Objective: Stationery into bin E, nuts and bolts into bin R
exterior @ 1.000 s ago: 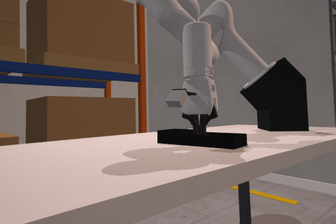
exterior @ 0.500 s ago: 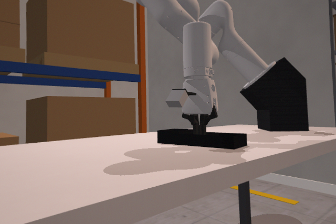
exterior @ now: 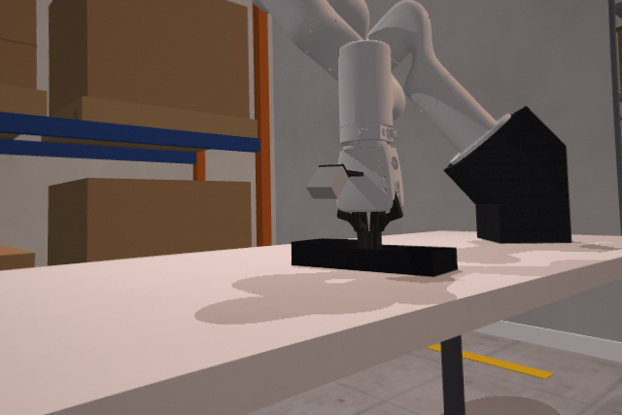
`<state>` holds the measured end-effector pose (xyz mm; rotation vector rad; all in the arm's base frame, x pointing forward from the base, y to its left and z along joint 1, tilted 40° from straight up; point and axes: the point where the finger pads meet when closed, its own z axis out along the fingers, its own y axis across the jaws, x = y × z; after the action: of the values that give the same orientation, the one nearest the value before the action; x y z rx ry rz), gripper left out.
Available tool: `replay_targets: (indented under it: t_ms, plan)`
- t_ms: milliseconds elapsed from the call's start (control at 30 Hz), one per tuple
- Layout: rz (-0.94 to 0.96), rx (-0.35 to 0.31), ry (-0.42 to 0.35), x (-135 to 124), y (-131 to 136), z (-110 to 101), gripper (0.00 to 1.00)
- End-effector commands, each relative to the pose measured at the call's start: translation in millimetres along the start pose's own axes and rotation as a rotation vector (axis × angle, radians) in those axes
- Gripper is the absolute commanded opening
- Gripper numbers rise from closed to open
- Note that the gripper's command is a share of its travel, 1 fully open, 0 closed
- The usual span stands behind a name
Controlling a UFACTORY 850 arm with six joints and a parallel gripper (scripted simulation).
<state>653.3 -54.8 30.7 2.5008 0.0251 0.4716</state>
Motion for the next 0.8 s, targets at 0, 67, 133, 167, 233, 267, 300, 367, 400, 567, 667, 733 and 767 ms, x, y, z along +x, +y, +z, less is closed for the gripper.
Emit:
replay_targets:
  t_ms: [0, 67, 133, 167, 233, 267, 300, 367, 400, 567, 667, 733, 767]
  plan:
    - [0.000, 0.000, 0.001, 0.8, -0.1, -0.6, 0.07]
    - [0.000, 0.000, 0.001, 0.7, -0.1, -1.8, 0.07]
    - [0.000, 0.000, 0.001, 0.7, -0.1, -4.5, 0.07]
    - [0.000, 0.000, 0.001, 0.7, -0.1, -5.8, 0.07]
    - [0.000, 0.000, 0.001, 0.7, -0.1, -8.5, 0.07]
    - [0.000, 0.000, 0.001, 0.7, -0.1, -9.8, 0.07]
    - [0.000, 0.000, 0.001, 0.7, -0.1, -11.2, 0.07]
    - [0.000, 0.000, 0.001, 0.7, -0.1, -13.8, 0.07]
    - [0.000, 0.000, 0.001, 0.7, -0.1, -13.8, 0.07]
    - [0.000, 0.000, 0.001, 0.7, -0.1, -19.2, 0.07]
    - [0.000, 0.000, 0.001, 0.7, -0.1, -23.2, 0.07]
    - [0.000, 0.000, 0.001, 0.7, -0.1, -25.8, 0.07]
    - [0.000, 0.000, 0.001, 0.7, -0.1, -27.2, 0.07]
